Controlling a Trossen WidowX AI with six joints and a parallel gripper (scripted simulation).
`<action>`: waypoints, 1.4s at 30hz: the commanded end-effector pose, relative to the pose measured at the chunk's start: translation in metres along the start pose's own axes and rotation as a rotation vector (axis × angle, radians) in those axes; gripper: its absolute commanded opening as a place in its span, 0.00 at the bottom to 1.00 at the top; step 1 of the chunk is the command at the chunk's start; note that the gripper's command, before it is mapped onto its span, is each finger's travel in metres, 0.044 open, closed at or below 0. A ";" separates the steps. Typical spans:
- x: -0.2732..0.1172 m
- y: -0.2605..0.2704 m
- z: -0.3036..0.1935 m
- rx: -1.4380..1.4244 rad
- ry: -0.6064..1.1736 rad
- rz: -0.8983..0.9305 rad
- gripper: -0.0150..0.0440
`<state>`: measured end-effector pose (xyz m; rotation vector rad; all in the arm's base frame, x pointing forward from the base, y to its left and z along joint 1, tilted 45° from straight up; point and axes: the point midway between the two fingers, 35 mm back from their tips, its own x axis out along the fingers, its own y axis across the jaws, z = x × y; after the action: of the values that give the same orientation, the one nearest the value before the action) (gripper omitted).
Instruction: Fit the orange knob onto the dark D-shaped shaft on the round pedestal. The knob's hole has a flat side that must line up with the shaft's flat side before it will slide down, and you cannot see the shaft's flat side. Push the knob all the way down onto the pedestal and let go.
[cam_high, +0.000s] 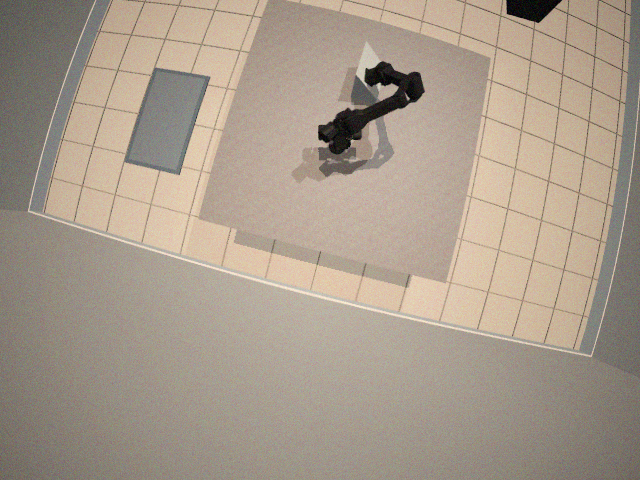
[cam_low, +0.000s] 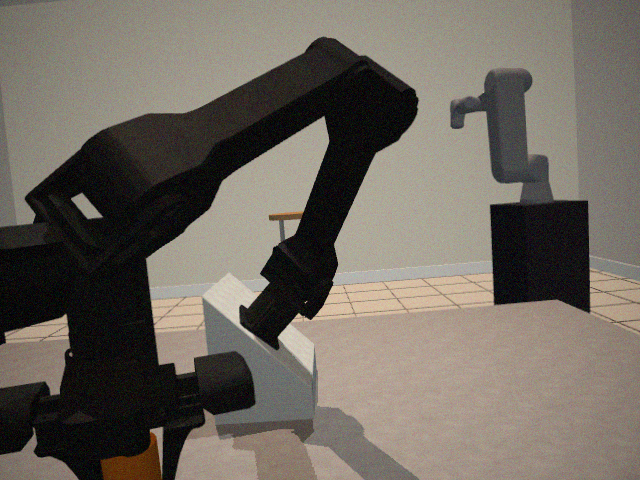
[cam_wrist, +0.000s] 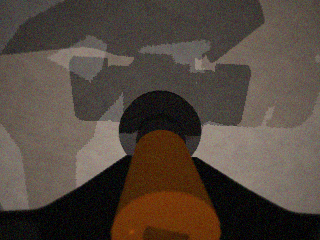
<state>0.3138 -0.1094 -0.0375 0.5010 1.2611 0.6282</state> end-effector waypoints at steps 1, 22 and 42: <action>-0.003 -0.001 0.002 -0.003 -0.002 -0.003 0.25; 0.000 -0.001 0.000 -0.056 -0.002 -0.003 0.25; 0.002 0.000 -0.001 -0.096 -0.002 -0.003 0.25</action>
<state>0.3136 -0.1084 -0.0387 0.4275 1.2261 0.6754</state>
